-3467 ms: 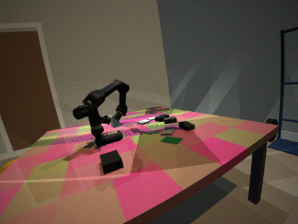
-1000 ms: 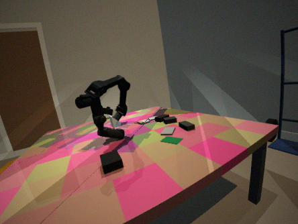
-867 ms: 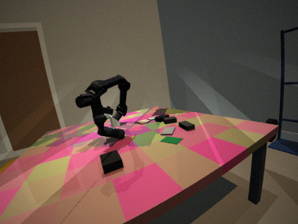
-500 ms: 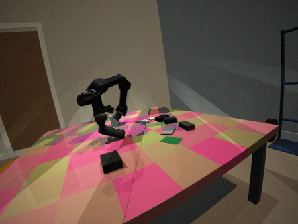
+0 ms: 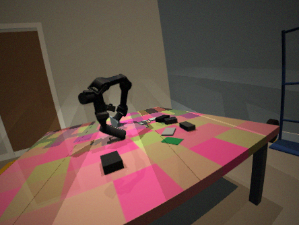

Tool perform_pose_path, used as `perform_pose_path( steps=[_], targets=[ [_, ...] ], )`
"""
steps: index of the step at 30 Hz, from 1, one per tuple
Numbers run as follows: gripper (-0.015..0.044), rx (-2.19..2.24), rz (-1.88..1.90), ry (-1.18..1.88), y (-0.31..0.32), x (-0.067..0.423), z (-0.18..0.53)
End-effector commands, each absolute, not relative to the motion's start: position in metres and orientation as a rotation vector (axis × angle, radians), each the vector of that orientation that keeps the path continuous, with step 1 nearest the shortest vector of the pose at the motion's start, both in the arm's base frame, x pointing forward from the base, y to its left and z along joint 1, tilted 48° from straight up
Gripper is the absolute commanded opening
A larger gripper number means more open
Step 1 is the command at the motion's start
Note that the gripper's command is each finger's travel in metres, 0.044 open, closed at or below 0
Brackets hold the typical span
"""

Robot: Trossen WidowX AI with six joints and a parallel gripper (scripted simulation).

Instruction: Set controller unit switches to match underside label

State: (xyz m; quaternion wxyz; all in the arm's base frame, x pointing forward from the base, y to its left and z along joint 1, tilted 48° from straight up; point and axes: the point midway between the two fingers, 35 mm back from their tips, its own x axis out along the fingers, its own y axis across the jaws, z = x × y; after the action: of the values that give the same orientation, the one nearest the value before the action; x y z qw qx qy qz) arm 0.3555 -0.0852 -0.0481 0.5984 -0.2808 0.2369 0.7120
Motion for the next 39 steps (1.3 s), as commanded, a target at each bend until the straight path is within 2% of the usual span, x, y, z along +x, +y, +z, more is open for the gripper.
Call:
perform_pose_path(
  steps=[1,39],
  targets=[
    [0.0336,-0.653,1.654,0.542,-0.084,0.356,-0.042],
    [0.0336,-0.651,1.654,0.542,-0.079,0.355,-0.012]
  ],
)
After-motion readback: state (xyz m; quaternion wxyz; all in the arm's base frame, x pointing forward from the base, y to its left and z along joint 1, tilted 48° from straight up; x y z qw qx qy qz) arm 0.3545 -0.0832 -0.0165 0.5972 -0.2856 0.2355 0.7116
